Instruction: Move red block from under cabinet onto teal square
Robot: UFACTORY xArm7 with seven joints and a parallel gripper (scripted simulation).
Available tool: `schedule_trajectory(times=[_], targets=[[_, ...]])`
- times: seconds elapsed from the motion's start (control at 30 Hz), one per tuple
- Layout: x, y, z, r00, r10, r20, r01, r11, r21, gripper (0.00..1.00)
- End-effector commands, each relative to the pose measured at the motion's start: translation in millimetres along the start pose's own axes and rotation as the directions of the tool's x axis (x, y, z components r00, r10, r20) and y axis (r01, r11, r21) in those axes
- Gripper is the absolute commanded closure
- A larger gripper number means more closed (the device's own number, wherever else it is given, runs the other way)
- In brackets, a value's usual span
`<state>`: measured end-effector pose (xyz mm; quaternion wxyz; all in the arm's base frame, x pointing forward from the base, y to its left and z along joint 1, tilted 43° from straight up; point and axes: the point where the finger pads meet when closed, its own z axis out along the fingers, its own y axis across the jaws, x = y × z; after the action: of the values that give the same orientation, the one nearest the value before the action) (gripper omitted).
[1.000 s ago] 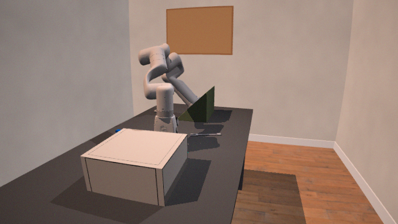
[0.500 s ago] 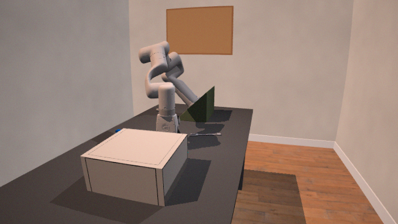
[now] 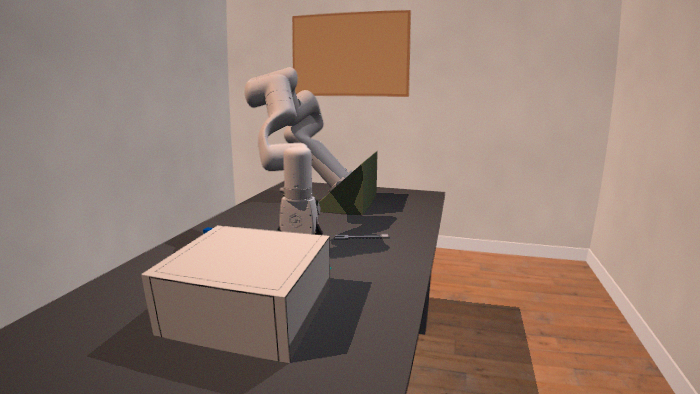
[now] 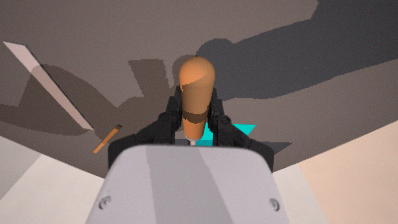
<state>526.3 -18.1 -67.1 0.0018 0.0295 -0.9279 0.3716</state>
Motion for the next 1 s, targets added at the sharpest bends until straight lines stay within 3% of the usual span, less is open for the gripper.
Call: schedule_trajectory(times=[0.0,0.97], targets=[[9,1,-2.4,1.0,0.0,0.007,0.0,1.0,-0.002,1.0],[93,1,-1.8,1.0,-0.001,0.007,0.001,1.0,-0.002,1.0]])
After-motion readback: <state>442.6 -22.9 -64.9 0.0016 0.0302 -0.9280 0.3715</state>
